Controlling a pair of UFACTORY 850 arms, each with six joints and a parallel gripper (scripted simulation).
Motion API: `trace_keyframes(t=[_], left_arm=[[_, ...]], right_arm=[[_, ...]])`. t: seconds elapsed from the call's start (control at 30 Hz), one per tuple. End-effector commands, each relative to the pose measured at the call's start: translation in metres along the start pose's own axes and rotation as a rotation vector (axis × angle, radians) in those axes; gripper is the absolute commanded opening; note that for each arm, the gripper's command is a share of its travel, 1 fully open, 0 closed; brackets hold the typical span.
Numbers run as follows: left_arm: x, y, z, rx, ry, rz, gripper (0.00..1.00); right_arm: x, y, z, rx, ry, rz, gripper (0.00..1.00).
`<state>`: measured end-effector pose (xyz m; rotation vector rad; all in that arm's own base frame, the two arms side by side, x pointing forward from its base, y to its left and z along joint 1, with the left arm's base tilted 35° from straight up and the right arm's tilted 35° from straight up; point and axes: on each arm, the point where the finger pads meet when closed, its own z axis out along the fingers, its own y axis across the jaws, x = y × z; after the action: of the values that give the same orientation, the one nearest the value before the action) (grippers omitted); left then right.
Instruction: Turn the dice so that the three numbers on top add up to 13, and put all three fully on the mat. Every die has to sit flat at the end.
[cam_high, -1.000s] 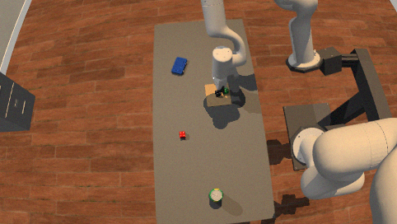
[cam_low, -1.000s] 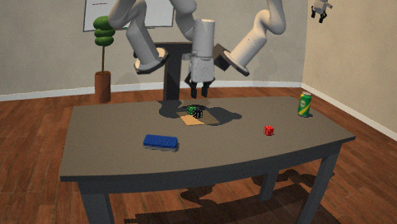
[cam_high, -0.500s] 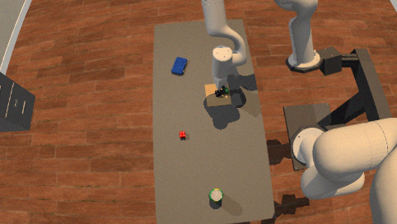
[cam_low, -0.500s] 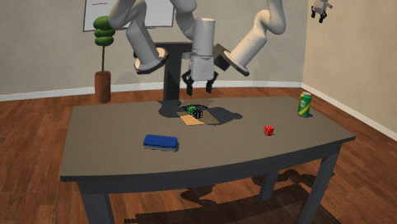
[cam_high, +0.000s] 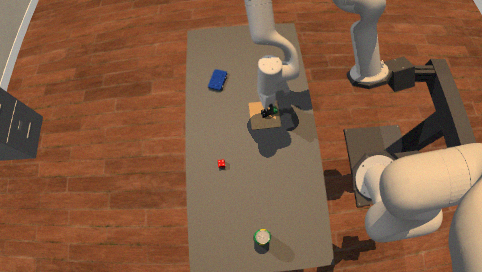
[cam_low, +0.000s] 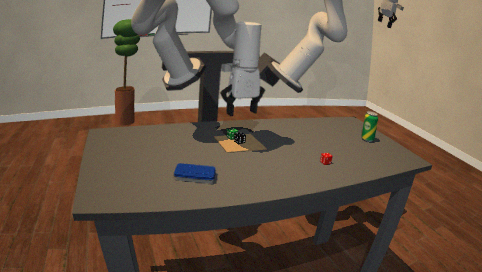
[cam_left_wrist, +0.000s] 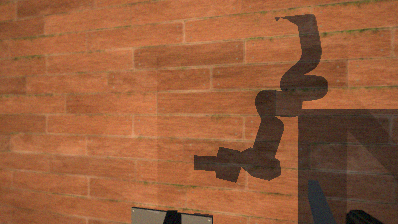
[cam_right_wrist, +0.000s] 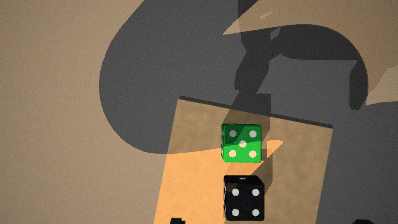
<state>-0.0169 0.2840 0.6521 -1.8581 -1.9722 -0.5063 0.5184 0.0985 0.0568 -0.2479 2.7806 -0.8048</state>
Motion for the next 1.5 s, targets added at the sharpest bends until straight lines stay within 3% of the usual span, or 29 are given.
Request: trace_keyframes(t=[0.0,0.23,0.67,0.77,0.83,0.9,1.23,1.33,1.37,1.47], left_arm=[[0.0,0.0,-0.001,0.0,0.002,0.0,1.0],[0.0,0.0,-0.001,0.0,0.002,0.0,1.0],[0.0,0.0,-0.001,0.0,0.002,0.0,1.0],[0.0,0.0,-0.001,0.0,0.002,0.0,1.0],[0.0,0.0,-0.001,0.0,0.002,0.0,1.0],[0.0,0.0,-0.001,0.0,0.002,0.0,1.0],[0.0,0.0,-0.001,0.0,0.002,0.0,1.0],[0.0,0.0,-0.001,0.0,0.002,0.0,1.0],[0.0,0.0,-0.001,0.0,0.002,0.0,1.0],[0.0,0.0,-0.001,0.0,0.002,0.0,1.0]], right_arm=[[-0.003,0.001,0.0,0.001,-0.002,0.015,1.0],[-0.017,0.006,0.001,0.007,-0.008,0.123,1.0],[-0.09,0.033,0.005,0.026,-0.043,0.726,1.0],[-0.091,0.034,0.005,0.026,-0.043,0.734,1.0],[-0.108,0.041,0.006,0.027,-0.051,0.892,1.0],[-0.111,0.042,0.006,0.027,-0.052,0.913,1.0],[-0.157,0.067,0.008,0.022,-0.072,1.4,1.0],[-0.158,0.068,0.008,0.021,-0.073,1.414,1.0],[-0.167,0.073,0.008,0.019,-0.076,1.52,1.0],[-0.176,0.079,0.009,0.016,-0.078,1.626,1.0]])
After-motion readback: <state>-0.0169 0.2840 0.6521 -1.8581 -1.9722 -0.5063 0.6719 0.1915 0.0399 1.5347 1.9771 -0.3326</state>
